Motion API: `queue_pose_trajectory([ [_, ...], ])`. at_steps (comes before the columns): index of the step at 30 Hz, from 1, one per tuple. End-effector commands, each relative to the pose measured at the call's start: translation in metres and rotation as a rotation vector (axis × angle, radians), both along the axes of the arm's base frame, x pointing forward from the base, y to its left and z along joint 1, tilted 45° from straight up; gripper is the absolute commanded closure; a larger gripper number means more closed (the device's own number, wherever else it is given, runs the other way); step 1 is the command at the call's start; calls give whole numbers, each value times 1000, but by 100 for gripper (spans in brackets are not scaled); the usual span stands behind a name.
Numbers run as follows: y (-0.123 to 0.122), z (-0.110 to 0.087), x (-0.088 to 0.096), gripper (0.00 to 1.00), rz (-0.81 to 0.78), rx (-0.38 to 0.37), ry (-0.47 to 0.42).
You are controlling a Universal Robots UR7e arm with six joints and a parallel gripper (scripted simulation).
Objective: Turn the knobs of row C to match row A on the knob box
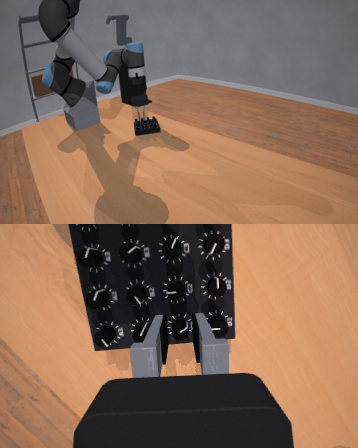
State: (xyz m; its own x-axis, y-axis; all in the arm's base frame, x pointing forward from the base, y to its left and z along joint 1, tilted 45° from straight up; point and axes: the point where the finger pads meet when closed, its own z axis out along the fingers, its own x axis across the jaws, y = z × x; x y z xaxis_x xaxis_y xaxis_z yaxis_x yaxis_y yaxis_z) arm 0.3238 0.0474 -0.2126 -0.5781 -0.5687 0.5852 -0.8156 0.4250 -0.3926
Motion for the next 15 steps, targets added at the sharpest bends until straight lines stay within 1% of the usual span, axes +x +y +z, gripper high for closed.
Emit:
queue_pose_trajectory([
  [1,-1,0,-2,54,0,-2,4],
  [8,-1,0,-2,54,0,-2,4],
  [9,-1,0,-2,70,0,-2,4],
  [15,-1,0,-2,70,0,-2,4],
])
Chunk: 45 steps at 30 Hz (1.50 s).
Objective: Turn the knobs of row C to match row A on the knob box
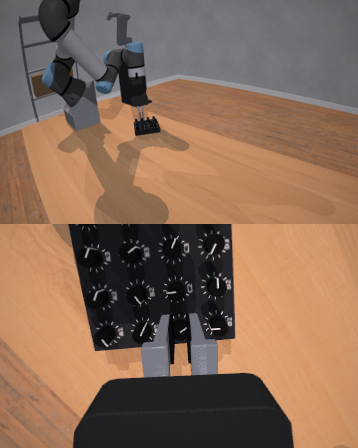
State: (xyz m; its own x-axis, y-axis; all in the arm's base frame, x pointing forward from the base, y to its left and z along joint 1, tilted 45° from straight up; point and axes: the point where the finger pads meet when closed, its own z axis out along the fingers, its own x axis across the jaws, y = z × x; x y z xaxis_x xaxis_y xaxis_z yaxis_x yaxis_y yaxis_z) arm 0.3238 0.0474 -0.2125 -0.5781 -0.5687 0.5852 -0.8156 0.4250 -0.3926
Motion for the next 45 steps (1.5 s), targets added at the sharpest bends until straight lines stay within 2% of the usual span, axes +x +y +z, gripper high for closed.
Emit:
queue_pose_trajectory([
  [1,-1,0,-2,70,0,-2,4],
  [45,-1,0,-2,70,22,-1,26],
])
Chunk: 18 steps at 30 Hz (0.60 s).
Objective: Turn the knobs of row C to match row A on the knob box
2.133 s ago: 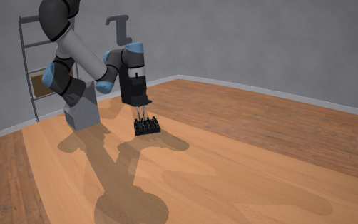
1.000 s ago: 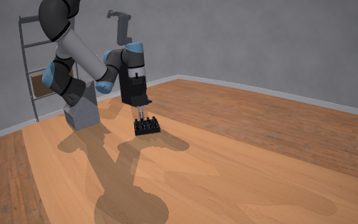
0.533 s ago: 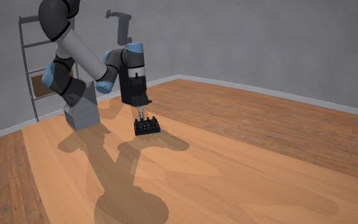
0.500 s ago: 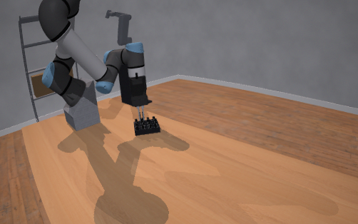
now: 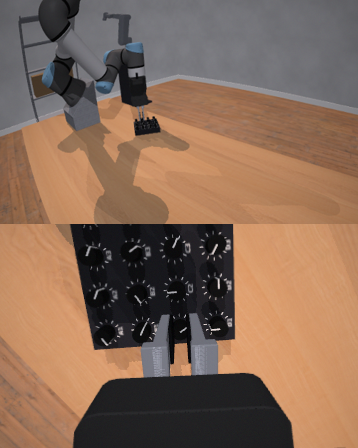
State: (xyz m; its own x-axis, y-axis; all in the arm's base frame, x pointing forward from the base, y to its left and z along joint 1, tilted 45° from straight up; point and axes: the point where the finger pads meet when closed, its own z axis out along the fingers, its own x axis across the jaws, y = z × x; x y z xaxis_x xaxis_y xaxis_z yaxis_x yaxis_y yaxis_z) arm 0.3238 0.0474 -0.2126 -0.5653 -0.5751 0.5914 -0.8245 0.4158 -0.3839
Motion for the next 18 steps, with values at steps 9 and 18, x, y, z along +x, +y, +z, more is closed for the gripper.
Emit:
queue_pose_trajectory([
  [9,-1,1,-2,70,50,1,55],
  [18,-2,1,-2,70,99,3,103],
])
